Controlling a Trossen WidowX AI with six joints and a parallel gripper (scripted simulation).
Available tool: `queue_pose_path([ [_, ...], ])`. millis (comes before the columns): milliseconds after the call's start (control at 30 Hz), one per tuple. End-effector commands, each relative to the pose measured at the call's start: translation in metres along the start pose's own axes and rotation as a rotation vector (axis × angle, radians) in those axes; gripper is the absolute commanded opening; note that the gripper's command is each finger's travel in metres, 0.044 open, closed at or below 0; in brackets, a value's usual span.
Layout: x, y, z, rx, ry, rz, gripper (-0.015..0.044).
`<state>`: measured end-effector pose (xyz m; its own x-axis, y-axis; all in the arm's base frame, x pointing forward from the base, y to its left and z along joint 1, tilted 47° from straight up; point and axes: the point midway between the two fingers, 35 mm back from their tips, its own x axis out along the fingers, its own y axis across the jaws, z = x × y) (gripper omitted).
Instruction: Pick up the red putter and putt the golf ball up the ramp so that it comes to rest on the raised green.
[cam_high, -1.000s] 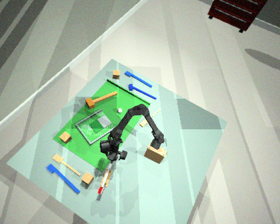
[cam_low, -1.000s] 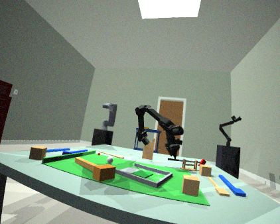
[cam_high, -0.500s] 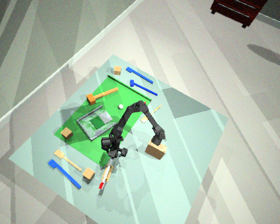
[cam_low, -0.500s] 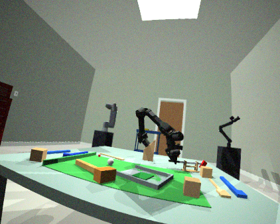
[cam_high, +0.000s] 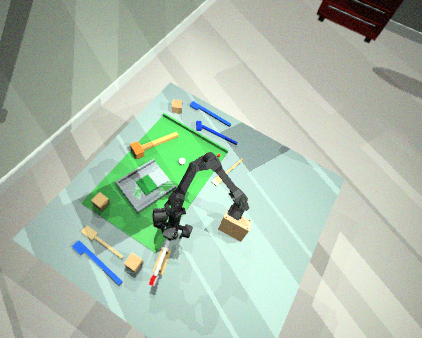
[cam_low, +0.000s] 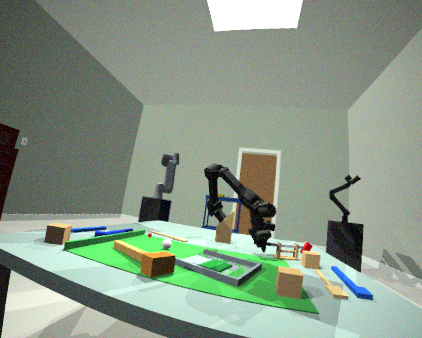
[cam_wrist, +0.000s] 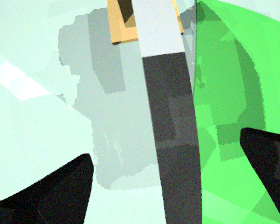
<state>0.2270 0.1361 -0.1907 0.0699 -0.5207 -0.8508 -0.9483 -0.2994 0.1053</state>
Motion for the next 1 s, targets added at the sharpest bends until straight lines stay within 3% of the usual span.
queue_pose_path([
  [0, -0.001, -0.001, 0.0, 0.0, -0.001, -0.002, 0.0361],
  [433, -0.001, -0.001, 0.0, 0.0, -0.001, -0.002, 0.002],
  [700, -0.005, -0.001, 0.002, 0.0, -0.001, -0.002, 0.0],
  [967, -0.059, -0.004, 0.019, -0.001, -0.005, -0.002, 0.0],
])
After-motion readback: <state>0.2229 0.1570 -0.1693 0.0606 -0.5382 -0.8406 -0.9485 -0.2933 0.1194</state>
